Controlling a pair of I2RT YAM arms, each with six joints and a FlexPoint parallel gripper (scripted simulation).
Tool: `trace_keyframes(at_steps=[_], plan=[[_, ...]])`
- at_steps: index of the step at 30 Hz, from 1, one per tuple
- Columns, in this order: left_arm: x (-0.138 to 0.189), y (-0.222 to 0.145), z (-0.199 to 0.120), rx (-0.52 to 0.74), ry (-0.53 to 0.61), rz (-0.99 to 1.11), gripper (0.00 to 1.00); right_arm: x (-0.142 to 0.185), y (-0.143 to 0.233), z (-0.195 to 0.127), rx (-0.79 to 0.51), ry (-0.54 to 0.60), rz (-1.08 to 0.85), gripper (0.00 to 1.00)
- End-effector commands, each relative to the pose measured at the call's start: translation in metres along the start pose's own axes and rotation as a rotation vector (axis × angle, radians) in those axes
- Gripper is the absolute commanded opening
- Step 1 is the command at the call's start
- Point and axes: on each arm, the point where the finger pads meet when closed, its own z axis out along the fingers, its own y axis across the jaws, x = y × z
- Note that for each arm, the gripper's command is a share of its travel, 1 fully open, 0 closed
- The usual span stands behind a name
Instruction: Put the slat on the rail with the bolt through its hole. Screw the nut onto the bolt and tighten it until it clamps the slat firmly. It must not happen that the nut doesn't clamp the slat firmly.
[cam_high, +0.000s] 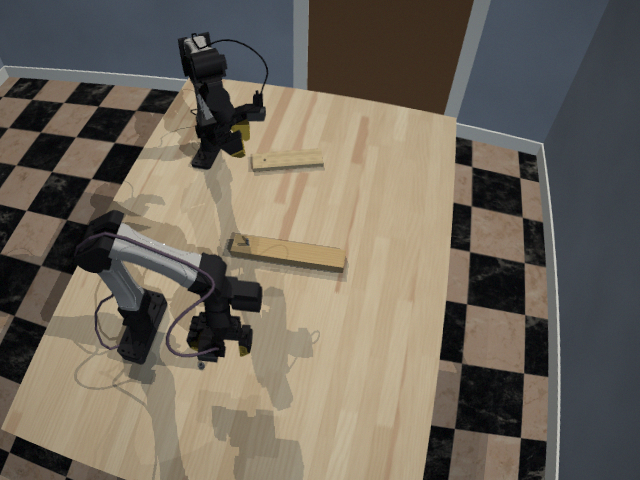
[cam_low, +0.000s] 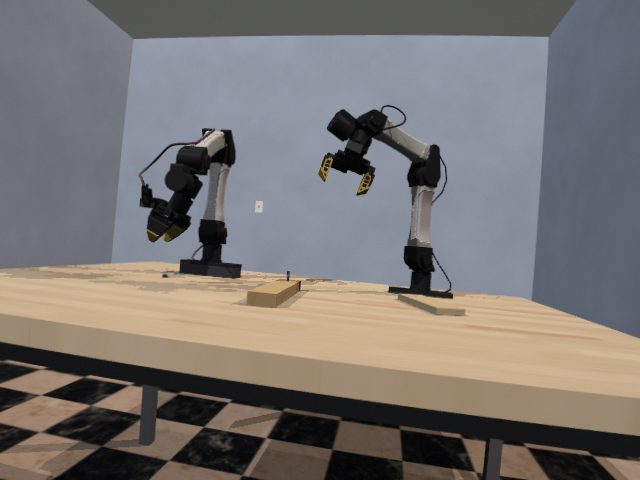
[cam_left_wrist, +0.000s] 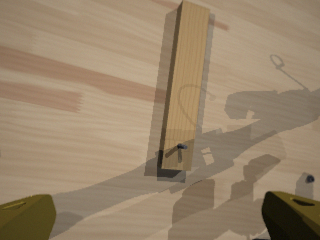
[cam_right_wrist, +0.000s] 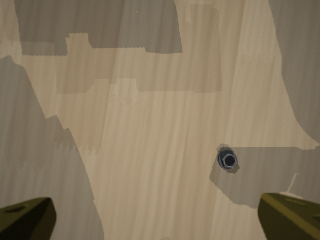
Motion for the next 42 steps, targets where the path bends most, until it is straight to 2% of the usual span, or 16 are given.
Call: trace_keyframes(at_steps=[1,17,21,26,32,35,42], plan=[[-0.002,-0.002,-0.004,0.016,-0.008,-0.004,1.00,-0.002,0.002,-0.002,-0.013,-0.002,0.005,1.00],[-0.002,-0.002,-0.004,0.016,-0.008,-0.004,1.00,-0.002,0.002,-0.002,-0.013,-0.002,0.005,1.00],[-0.007,0.001,-0.001,0.032,-0.011,-0.003,1.00,-0.005,0.012,-0.009,-0.067,0.010,0.003,1.00],[-0.029,0.003,0.005,0.082,-0.049,0.001,1.00,-0.010,0.035,-0.022,-0.185,0.021,-0.049,1.00],[-0.074,0.012,0.012,0.169,-0.156,0.022,1.00,-0.022,0.070,-0.051,-0.402,0.004,-0.173,1.00],[-0.081,0.015,0.012,0.181,-0.177,0.027,1.00,-0.021,0.071,-0.050,-0.420,0.001,-0.202,1.00],[-0.130,0.037,0.010,0.240,-0.341,0.073,1.00,-0.041,0.103,-0.093,-0.659,-0.094,-0.343,1.00]])
